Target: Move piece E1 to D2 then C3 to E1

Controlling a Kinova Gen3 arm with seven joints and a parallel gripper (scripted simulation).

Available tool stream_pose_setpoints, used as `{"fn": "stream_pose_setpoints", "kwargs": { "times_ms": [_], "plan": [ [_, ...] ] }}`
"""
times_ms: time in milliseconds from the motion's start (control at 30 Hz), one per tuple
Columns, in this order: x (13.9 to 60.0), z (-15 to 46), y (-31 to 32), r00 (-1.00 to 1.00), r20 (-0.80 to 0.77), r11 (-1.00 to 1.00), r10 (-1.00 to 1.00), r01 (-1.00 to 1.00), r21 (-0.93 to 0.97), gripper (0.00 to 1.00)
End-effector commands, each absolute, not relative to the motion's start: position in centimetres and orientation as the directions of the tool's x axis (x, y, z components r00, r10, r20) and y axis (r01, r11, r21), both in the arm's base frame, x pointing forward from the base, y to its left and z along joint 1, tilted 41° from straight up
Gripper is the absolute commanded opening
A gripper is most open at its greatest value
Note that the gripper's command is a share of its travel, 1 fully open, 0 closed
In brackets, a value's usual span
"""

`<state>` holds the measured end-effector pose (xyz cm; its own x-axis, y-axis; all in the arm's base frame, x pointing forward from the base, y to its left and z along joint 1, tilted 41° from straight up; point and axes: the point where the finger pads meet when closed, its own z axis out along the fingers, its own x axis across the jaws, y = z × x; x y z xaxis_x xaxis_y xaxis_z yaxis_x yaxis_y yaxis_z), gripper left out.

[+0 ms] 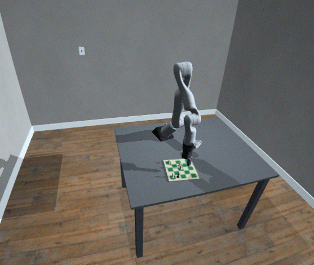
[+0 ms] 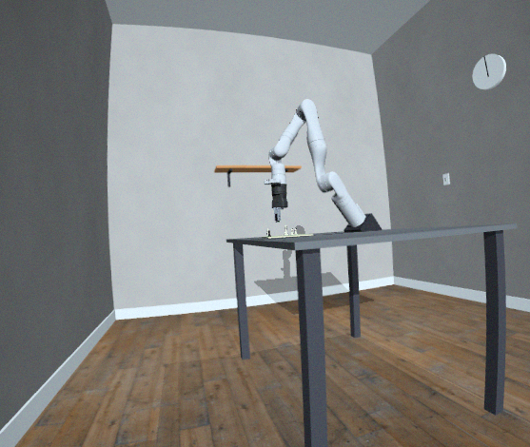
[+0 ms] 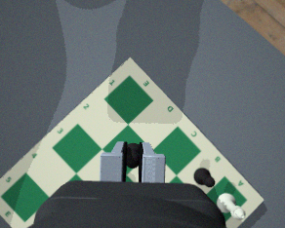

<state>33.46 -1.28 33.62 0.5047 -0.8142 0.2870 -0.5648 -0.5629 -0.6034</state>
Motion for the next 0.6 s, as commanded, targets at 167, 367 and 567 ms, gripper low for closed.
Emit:
{"fn": "stream_pose_setpoints", "kwargs": {
  "times_ms": [167,367,567],
  "plan": [
    [34.9,31.0,-0.7,0.517,0.281,-0.572,-0.808,-0.574,-0.586,0.0],
    [36.2,29.4,-0.4,0.517,0.281,-0.572,-0.808,-0.574,-0.586,0.0],
    [36.9,28.7,-0.2,0.518,0.281,-0.572,-0.808,-0.574,-0.586,0.0]
  ]
}}
